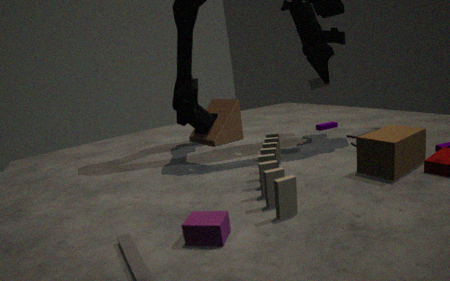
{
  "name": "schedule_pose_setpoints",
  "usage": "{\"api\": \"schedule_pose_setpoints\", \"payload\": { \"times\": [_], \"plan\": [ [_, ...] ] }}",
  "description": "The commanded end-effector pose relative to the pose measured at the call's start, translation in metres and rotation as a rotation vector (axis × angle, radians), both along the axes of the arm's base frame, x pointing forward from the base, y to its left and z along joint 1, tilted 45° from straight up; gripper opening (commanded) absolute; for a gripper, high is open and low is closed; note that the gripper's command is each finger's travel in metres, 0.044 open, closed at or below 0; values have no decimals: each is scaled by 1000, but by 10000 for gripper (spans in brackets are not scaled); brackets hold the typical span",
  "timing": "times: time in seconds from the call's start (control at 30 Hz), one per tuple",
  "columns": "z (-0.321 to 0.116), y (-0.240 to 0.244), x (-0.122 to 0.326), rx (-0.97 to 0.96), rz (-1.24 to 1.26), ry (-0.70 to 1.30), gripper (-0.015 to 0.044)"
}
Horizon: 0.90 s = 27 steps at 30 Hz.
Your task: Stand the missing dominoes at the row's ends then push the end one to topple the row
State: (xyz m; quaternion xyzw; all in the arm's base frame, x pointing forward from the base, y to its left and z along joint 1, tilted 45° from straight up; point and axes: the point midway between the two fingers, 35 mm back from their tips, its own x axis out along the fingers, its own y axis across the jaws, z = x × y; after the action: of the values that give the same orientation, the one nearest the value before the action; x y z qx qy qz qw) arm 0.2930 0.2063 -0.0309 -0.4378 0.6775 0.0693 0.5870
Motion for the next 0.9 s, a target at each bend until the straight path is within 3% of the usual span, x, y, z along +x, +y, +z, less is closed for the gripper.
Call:
{"api": "schedule_pose_setpoints", "payload": {
  "times": [0.0, 0.87],
  "plan": [
    [-6, 1, 1, 51, 16, -13, 29],
    [-33, 0, 8, 345, 142, -152, 29]
  ]
}}
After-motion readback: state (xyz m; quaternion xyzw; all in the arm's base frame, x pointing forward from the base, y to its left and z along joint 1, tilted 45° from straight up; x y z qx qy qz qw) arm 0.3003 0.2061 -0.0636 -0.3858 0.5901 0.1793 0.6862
